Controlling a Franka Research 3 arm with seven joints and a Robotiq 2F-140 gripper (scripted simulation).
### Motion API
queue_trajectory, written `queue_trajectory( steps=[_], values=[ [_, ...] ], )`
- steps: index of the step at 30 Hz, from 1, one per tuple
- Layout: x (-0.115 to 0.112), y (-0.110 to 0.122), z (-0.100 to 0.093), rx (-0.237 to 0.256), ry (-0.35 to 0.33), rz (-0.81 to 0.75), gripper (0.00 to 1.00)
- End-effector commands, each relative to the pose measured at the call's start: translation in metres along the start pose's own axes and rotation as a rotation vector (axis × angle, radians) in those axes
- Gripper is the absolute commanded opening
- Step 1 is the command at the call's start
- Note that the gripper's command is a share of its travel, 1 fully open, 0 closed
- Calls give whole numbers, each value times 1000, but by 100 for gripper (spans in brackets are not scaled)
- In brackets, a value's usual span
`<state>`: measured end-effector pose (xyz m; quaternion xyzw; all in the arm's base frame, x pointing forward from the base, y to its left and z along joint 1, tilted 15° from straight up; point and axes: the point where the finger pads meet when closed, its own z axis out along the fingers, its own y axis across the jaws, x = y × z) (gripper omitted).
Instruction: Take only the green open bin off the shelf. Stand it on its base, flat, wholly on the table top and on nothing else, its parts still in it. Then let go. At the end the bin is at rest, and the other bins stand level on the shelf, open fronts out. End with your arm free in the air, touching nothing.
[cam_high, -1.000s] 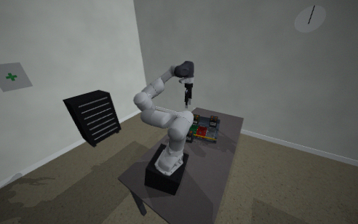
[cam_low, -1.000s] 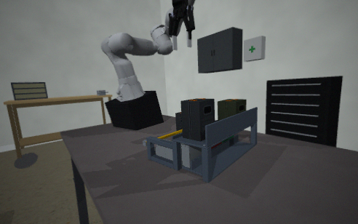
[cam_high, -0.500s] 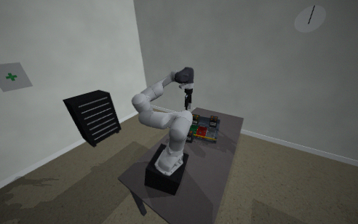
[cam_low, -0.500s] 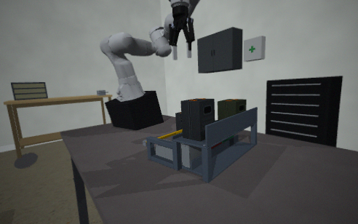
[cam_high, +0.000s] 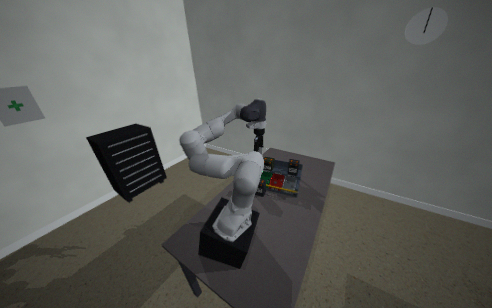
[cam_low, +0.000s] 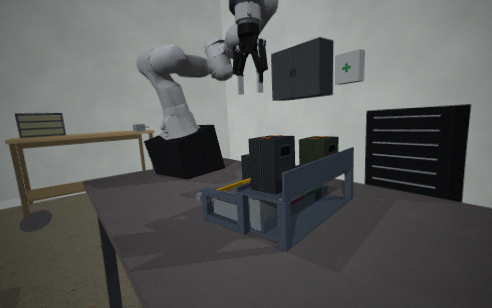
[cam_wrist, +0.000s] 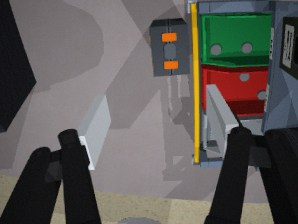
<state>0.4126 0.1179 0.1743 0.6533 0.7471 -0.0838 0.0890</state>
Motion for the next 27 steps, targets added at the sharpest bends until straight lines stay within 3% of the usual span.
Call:
queue_trajectory(
  steps=[1, 10, 15, 27],
  values=[
    [-3, 10, 6, -31, -10, 12, 57],
    [-3, 10, 6, -31, -10, 12, 57],
    [-4, 12, 56, -31, -10, 12, 57],
    [-4, 12, 56, -31, -10, 12, 57]
  ],
)
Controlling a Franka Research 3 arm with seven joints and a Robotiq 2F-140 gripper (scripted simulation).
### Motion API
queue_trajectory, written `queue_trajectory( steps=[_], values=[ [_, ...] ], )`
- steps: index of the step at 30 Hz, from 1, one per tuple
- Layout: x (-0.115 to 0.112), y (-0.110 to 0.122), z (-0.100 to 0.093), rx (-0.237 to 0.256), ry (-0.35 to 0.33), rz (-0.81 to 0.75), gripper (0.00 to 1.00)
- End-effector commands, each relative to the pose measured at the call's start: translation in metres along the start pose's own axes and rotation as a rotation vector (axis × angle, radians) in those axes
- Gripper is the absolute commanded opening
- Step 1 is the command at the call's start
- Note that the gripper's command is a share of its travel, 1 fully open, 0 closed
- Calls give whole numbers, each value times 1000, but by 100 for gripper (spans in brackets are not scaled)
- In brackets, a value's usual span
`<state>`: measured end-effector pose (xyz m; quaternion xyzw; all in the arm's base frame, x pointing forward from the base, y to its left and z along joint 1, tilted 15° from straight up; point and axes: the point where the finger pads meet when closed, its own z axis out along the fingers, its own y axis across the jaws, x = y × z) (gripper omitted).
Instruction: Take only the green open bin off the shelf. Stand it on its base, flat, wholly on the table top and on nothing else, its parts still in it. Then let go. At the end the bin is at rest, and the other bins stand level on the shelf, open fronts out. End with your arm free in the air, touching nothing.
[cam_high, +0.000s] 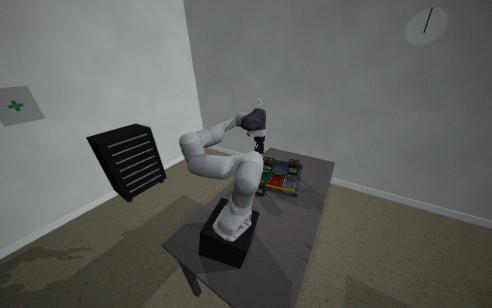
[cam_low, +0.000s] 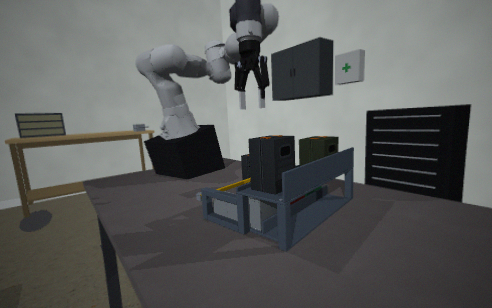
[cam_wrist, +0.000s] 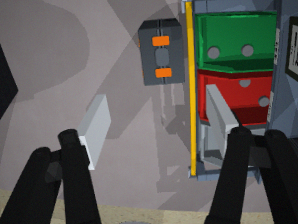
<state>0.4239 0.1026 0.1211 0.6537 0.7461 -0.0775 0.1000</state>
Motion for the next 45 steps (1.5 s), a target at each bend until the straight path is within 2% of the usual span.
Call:
queue_trajectory(
  steps=[1, 5, 17, 22, 34, 39, 45],
  values=[
    [0, 1, 11, -2, 0, 1, 57],
    [-2, 5, 55, -8, -2, 7, 57],
    [-2, 5, 55, -8, -2, 7, 57],
    [-3, 9, 91, -8, -2, 7, 57],
    [-3, 9, 91, -8, -2, 7, 57],
    [-3, 9, 82, -8, -2, 7, 57],
    [-3, 9, 82, -8, -2, 7, 57]
  ],
)
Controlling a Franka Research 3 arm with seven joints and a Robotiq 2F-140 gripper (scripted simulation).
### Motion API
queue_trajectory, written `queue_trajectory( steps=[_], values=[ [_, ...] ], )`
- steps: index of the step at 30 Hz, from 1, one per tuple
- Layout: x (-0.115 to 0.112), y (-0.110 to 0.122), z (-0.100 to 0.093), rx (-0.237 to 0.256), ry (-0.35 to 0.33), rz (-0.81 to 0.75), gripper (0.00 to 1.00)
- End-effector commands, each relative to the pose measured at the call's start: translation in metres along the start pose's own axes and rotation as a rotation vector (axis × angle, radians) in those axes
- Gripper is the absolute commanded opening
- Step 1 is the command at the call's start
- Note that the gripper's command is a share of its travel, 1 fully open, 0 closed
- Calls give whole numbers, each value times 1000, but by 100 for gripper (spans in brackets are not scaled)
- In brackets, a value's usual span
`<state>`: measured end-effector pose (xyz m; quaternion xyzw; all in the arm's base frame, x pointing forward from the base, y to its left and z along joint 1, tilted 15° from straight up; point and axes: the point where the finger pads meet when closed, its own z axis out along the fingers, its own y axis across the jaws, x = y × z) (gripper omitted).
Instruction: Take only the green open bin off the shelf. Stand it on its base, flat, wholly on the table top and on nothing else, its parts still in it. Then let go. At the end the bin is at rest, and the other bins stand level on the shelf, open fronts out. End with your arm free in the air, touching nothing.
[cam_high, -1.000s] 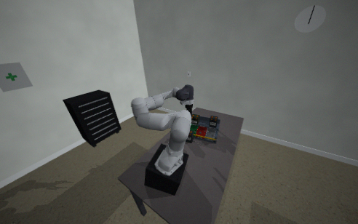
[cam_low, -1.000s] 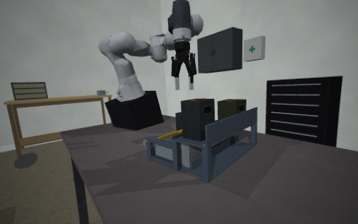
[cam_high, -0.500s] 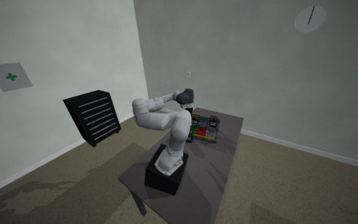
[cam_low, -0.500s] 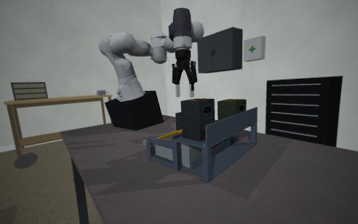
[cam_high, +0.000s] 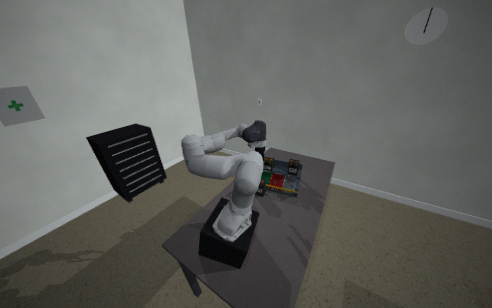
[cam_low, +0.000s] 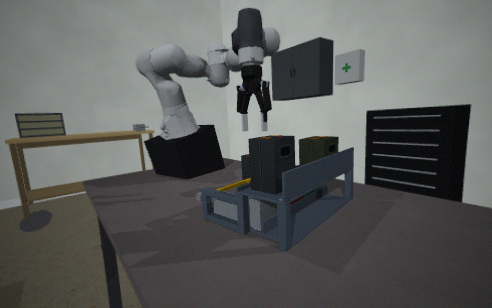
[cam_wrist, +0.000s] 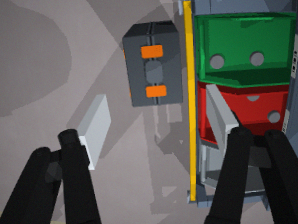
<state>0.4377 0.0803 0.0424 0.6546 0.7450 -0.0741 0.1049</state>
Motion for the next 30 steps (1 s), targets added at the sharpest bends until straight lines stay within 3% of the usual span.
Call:
queue_trajectory(
  steps=[1, 30],
  values=[
    [1, -1, -1, 3, 1, 3, 57],
    [1, -3, -9, 3, 1, 3, 57]
  ],
)
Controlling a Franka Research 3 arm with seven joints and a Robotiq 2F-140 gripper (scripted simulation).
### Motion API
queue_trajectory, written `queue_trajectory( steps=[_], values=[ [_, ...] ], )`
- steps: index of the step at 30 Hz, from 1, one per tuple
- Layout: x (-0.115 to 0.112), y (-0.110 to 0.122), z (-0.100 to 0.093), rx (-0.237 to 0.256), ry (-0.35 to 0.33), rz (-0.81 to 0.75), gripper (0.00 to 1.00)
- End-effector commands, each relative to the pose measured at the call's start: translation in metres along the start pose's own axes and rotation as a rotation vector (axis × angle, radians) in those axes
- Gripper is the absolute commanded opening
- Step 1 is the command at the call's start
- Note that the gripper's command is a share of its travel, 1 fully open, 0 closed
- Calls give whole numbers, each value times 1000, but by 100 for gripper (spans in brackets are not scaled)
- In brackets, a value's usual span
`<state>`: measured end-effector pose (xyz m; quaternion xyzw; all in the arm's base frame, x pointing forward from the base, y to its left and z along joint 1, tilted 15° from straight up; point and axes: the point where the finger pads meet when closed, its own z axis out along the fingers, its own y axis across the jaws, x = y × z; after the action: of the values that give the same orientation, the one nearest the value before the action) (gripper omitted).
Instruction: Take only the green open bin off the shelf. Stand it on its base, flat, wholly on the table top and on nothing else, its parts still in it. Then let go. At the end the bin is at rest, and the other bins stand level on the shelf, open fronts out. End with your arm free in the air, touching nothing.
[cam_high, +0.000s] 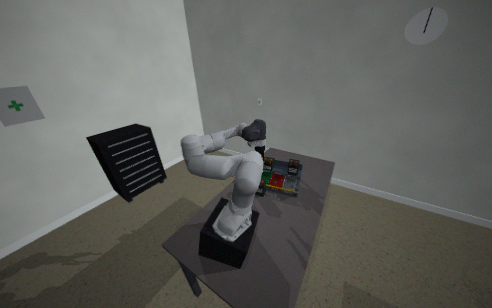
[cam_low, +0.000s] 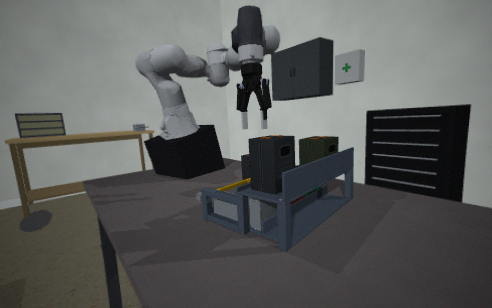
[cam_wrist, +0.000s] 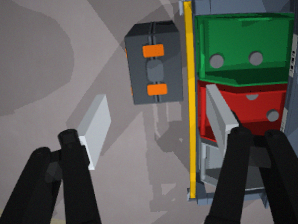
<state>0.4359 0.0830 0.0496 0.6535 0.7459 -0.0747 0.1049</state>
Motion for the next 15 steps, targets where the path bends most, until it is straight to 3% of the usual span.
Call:
queue_trajectory(
  steps=[1, 15],
  values=[
    [1, -2, -1, 3, 2, 6, 57],
    [1, -2, -3, 3, 2, 6, 57]
  ],
)
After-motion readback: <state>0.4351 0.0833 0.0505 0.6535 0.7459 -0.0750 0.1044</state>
